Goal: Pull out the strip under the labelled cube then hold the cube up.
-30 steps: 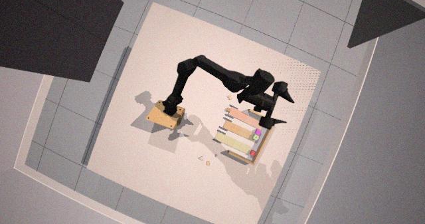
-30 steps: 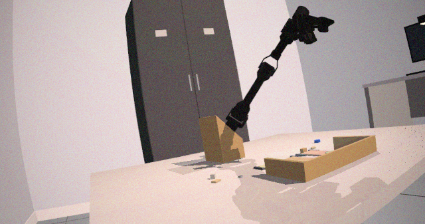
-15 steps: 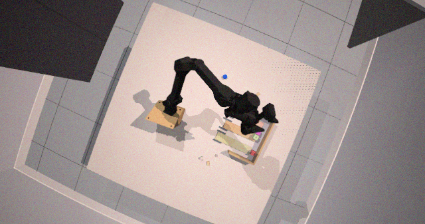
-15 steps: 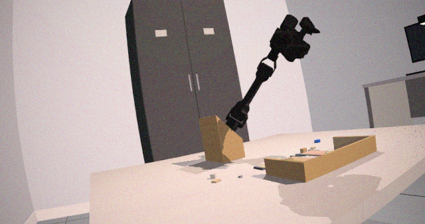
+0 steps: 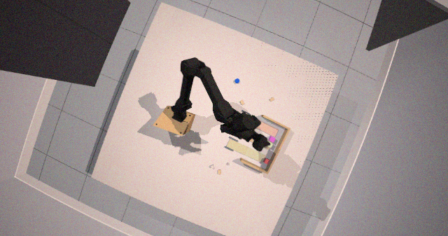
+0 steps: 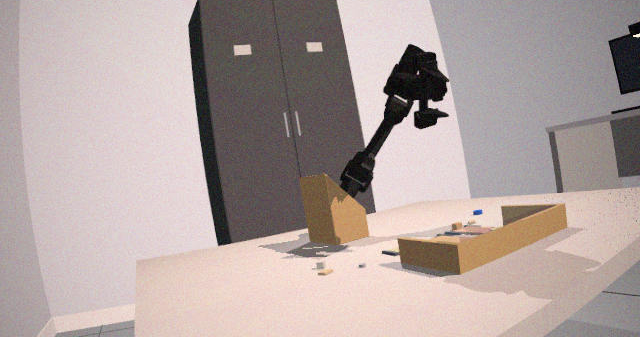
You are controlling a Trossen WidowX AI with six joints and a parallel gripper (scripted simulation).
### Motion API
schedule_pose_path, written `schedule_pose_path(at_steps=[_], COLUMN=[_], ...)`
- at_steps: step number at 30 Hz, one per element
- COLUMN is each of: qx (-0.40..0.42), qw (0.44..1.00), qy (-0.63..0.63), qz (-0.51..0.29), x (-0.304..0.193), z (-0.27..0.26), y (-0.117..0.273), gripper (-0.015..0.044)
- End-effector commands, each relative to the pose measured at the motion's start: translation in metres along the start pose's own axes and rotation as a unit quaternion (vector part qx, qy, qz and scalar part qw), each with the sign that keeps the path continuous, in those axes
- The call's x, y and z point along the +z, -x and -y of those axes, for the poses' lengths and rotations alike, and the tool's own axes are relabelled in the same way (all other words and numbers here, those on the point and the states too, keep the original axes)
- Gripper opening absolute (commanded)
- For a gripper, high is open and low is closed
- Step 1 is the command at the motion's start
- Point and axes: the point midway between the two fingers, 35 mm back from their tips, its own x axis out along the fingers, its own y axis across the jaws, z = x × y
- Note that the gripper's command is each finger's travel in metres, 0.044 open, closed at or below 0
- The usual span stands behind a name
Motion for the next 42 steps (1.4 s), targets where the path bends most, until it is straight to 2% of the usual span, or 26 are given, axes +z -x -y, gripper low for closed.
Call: schedule_pose_path(at_steps=[1, 7, 15, 42], qx=[0.036, 0.056, 0.077, 0.077], qw=[0.96, 0.896, 0.773, 0.77], qy=[-0.276, -0.44, -0.629, -0.633], qz=[-0.001, -0.011, -0.03, -0.03], x=[-0.038, -0.058, -0.076, -0.076], z=[-0.058, -0.097, -0.149, -0.15], y=[0.017, 0.029, 0.047, 0.048], gripper=[0.04, 0.04, 0.04, 0.04])
